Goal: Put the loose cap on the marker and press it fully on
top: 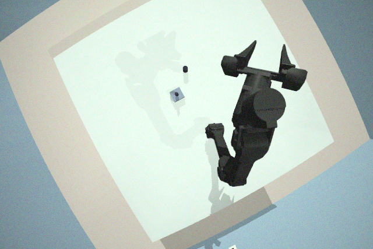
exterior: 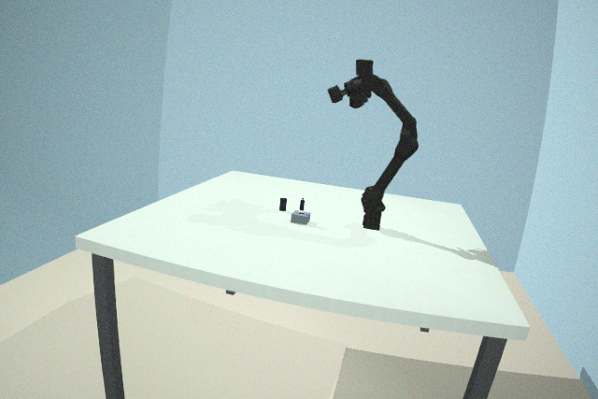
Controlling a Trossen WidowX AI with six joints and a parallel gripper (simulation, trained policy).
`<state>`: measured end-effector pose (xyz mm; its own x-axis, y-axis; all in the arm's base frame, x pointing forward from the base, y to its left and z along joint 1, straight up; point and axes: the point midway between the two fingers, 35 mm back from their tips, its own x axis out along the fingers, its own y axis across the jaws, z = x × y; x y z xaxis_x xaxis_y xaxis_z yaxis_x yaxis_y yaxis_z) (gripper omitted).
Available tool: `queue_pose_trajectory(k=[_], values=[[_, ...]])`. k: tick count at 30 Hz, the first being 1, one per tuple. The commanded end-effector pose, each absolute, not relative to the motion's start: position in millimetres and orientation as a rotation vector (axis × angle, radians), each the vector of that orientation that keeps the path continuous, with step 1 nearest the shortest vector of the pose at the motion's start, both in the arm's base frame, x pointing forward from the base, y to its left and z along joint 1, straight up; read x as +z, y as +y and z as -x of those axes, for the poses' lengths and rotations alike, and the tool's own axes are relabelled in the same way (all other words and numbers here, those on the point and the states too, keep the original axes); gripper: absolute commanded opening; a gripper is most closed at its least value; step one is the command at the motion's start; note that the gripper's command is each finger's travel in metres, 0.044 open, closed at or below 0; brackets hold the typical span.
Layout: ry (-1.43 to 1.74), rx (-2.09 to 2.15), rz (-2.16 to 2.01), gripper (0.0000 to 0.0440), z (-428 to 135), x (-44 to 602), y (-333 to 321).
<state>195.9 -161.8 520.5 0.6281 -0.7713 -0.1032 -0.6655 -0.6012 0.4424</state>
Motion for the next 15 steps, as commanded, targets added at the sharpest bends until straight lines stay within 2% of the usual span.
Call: queue_pose_trajectory(k=[1,15], values=[[-1.129,-0.456,-2.507,0.0321,-205,510,-163],[-1.039,-0.636,-2.569,0.0322,-238,473,-159]])
